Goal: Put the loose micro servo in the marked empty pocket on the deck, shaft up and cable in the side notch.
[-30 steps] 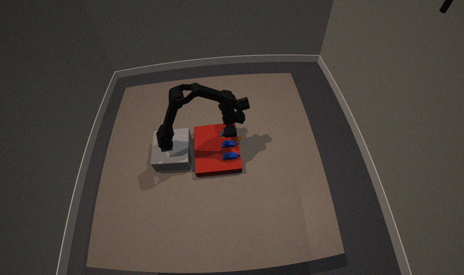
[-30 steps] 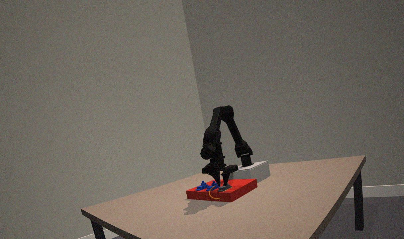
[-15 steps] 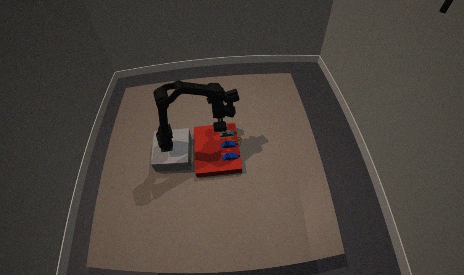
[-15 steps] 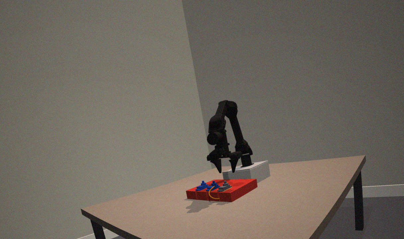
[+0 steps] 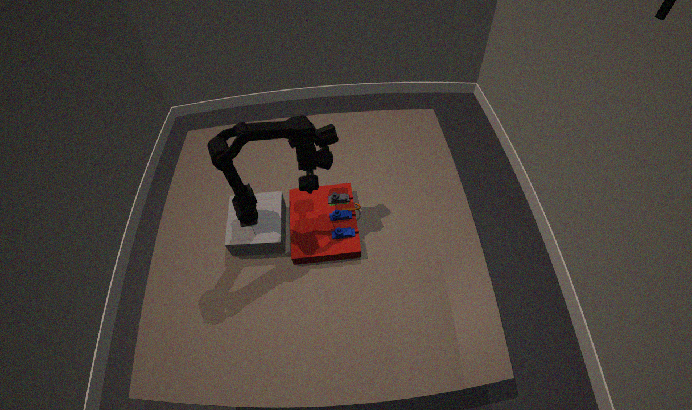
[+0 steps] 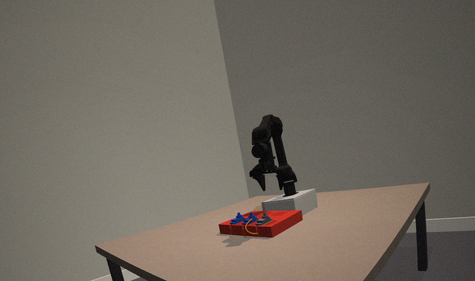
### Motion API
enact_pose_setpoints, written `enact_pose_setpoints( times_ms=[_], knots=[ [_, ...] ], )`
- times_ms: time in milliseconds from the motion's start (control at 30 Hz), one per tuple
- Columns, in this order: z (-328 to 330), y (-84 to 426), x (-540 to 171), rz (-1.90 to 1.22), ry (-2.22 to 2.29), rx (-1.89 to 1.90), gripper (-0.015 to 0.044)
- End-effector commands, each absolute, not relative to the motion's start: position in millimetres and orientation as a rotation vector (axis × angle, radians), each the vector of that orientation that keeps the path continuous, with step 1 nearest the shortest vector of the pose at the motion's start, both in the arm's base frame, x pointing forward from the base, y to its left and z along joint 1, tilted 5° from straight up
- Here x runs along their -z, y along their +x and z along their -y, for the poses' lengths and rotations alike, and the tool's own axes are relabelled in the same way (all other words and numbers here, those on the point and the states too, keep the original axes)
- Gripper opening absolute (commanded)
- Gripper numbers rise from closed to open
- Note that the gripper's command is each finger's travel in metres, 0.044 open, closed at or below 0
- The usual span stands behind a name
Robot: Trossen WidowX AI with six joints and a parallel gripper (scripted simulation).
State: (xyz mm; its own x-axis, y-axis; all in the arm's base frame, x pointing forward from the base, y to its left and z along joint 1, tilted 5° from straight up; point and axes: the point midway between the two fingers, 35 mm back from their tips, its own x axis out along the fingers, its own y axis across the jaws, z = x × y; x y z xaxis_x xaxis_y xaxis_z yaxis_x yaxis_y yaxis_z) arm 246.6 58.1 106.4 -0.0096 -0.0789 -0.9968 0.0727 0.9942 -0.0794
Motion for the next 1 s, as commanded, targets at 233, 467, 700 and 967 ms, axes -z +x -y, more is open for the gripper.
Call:
enact_pose_setpoints(
  times_ms=[233, 467, 700, 967],
  knots=[
    [-60.2, 246.9, -142.9, -1.553, 0.003, 0.115, 0.0440],
    [-60.2, 246.9, -142.9, -1.553, 0.003, 0.115, 0.0440],
    [-60.2, 246.9, -142.9, -1.553, 0.003, 0.115, 0.0440],
    [-60.2, 246.9, -142.9, -1.553, 0.003, 0.115, 0.0440]
  ],
)
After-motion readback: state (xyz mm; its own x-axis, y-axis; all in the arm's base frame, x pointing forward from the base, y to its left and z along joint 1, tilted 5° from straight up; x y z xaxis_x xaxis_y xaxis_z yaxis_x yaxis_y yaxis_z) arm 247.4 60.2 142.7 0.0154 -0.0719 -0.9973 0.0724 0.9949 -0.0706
